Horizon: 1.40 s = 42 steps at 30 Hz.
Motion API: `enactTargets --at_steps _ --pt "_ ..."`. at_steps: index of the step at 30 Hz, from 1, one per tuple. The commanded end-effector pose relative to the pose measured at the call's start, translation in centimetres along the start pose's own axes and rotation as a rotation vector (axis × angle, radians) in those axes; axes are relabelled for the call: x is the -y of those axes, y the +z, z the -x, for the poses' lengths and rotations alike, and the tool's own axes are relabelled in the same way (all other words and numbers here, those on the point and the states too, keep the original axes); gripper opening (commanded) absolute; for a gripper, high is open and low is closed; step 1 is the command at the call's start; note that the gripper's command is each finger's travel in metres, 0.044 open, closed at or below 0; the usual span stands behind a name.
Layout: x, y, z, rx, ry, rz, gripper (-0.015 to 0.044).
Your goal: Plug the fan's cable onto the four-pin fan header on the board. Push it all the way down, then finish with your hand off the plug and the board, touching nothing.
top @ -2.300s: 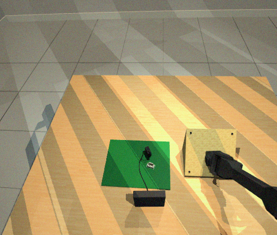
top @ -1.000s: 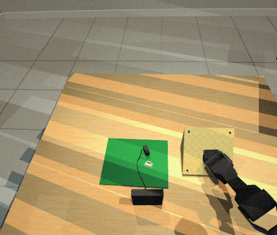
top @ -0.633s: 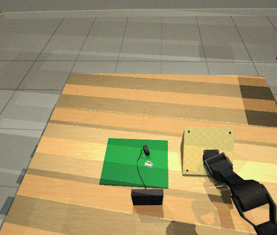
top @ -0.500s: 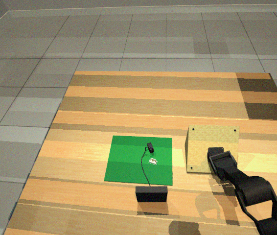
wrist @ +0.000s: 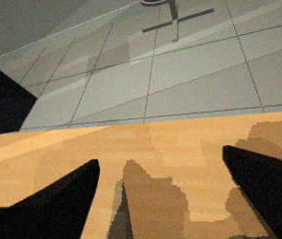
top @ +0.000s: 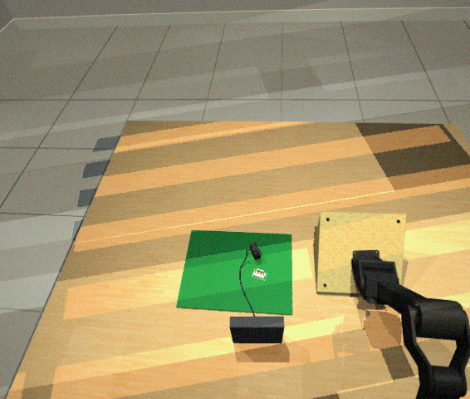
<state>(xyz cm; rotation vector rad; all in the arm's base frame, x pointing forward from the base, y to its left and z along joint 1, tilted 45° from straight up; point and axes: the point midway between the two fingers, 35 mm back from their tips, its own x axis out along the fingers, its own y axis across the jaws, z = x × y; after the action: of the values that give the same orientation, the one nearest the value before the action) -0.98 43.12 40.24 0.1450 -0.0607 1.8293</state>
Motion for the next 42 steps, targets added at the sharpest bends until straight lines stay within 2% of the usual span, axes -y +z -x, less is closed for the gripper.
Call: enactTargets --at_steps 1,11,21,32,42 --pt "4.1 -0.1 1.2 -0.028 -0.105 0.080 0.0440" --pt "14.9 -0.5 7.2 -0.156 -0.383 0.287 0.0440" --pt "25.6 -2.8 16.9 -0.351 -0.684 0.384 0.0440" --pt "34.3 -6.0 31.2 -0.610 -0.980 0.430 0.0440" --pt "36.9 -8.7 46.7 -0.863 -1.208 0.397 0.0440"
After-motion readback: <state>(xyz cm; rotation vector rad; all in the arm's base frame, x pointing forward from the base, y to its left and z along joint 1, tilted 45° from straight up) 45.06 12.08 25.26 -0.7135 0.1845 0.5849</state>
